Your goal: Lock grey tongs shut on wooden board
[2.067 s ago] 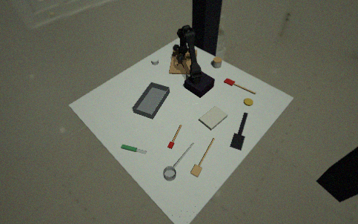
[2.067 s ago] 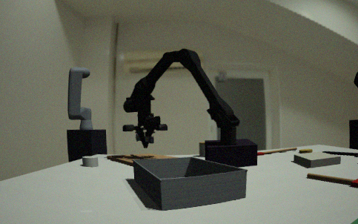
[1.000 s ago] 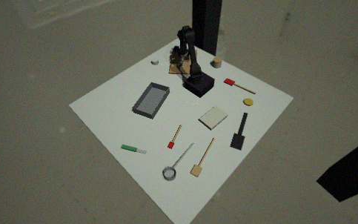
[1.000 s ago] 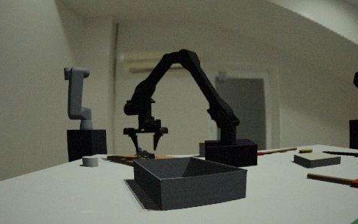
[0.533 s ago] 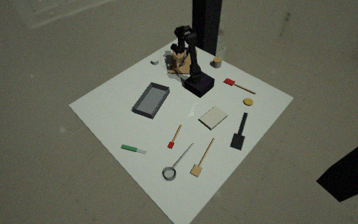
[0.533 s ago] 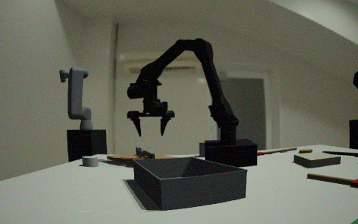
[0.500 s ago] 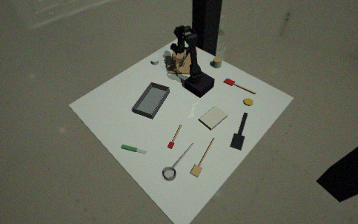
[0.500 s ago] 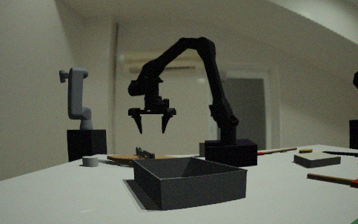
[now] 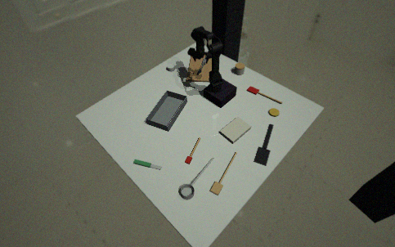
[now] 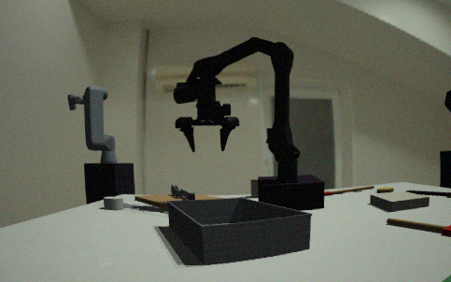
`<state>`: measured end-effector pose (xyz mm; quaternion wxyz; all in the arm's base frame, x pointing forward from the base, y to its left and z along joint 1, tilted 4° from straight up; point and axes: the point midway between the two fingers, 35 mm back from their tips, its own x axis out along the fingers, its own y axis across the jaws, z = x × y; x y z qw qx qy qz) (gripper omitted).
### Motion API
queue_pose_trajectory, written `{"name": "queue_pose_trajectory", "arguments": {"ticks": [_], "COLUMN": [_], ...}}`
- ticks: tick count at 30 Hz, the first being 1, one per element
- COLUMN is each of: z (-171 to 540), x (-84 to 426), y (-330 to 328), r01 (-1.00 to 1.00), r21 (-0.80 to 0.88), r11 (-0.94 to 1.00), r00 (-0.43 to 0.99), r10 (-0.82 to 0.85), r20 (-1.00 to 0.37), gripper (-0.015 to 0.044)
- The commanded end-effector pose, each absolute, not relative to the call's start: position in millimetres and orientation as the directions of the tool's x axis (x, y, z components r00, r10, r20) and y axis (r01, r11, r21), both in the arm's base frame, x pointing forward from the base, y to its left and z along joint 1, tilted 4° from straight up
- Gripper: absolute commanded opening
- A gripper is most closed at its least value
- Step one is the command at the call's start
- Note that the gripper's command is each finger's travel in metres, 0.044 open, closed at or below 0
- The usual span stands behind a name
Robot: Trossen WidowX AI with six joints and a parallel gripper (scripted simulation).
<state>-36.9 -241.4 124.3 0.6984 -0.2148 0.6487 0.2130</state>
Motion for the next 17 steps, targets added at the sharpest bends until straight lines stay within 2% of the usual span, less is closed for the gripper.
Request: {"name": "queue_pose_trajectory", "arguments": {"ticks": [1,17], "z": [154.7,162.0], "x": [-39.2,-39.7], "y": [-243.6,-242.9], "r01": [-0.580,-0.580], "r21": [-0.044,-0.045], "r11": [0.814,0.813], "r00": [0.062,0.061], "r10": [-0.010,-0.012], "r20": [-0.998,-0.998], "gripper": [0.0440,0.0440]}}
